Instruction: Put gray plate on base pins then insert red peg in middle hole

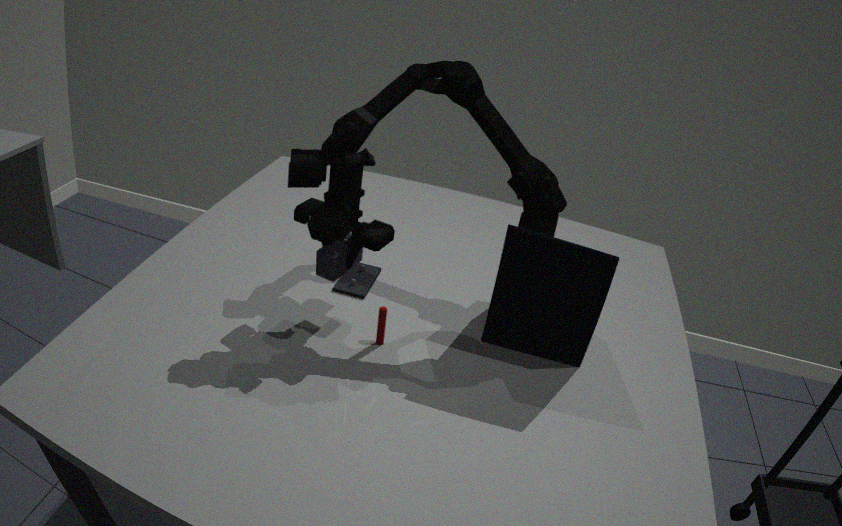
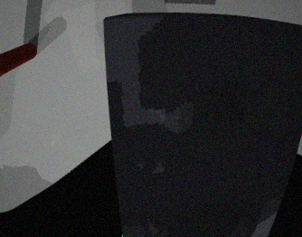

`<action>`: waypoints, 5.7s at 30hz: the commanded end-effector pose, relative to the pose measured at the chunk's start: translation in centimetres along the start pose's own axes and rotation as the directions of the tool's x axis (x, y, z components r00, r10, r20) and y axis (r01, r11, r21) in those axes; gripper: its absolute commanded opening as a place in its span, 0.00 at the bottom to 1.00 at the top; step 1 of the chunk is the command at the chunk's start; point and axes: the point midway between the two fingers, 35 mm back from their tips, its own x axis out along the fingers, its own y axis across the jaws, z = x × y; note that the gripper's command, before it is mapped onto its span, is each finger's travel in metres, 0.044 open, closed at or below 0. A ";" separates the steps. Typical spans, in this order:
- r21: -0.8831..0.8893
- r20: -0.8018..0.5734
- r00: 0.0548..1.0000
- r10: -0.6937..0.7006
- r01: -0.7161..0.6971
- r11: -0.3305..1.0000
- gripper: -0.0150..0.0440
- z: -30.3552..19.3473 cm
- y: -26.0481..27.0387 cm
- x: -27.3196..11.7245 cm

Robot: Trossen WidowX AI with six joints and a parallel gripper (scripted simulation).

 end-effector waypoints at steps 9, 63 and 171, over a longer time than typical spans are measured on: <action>-0.002 0.006 1.000 -0.001 0.001 1.000 0.25 -0.6 0.0 -2.2; -0.235 -0.009 1.000 -0.002 0.000 0.972 0.25 -13.3 -3.4 5.9; -0.117 0.001 1.000 -0.002 0.003 0.993 1.00 -11.8 -3.2 -2.4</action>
